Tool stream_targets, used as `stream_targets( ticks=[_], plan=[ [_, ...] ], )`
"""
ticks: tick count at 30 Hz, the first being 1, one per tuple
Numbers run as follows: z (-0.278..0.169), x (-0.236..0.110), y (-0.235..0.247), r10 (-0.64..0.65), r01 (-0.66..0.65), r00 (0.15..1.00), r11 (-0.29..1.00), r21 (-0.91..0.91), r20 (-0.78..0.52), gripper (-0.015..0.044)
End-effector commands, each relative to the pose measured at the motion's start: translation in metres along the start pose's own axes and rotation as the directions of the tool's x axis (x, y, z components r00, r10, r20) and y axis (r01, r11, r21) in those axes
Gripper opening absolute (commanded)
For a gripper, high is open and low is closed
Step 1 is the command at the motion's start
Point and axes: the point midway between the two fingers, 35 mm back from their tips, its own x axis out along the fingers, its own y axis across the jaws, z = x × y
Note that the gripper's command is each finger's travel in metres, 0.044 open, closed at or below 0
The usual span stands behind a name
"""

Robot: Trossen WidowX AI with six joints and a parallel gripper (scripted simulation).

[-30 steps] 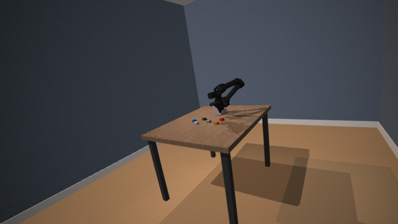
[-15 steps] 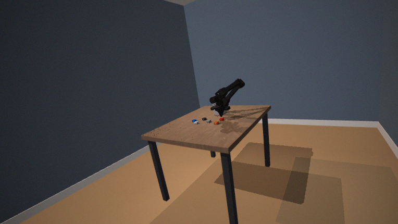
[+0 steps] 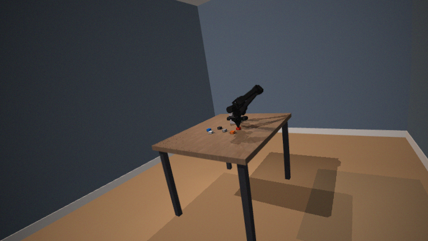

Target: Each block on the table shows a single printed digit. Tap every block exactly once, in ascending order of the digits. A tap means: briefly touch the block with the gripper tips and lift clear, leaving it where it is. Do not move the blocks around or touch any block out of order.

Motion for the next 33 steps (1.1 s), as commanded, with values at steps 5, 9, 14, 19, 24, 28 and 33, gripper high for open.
stream_targets(
  ticks=[5, 9, 14, 19, 24, 28, 33],
  plan=[
    [-0.001, -0.027, 0.001, 0.005, -0.005, 1.000, 1.000, 0.000, -0.002, 0.0020],
    [0.002, -0.047, -0.001, -0.002, 0.002, 1.000, 1.000, 0.001, -0.001, 0.0020],
    [0.000, -0.106, -0.001, 0.002, -0.002, 1.000, 1.000, 0.001, -0.004, 0.0020],
    [0.001, -0.109, -0.002, 0.002, -0.002, 1.000, 1.000, 0.001, -0.004, 0.0020],
    [0.033, -0.118, -0.050, -0.011, 0.011, 1.000, 1.000, 0.003, 0.000, 0.0020],
    [0.056, -0.124, -0.102, -0.018, 0.018, 1.000, 1.000, 0.003, 0.001, 0.0020],
    [0.071, -0.124, -0.176, -0.020, 0.020, 1.000, 1.000, 0.002, 0.001, 0.0020]
  ],
)
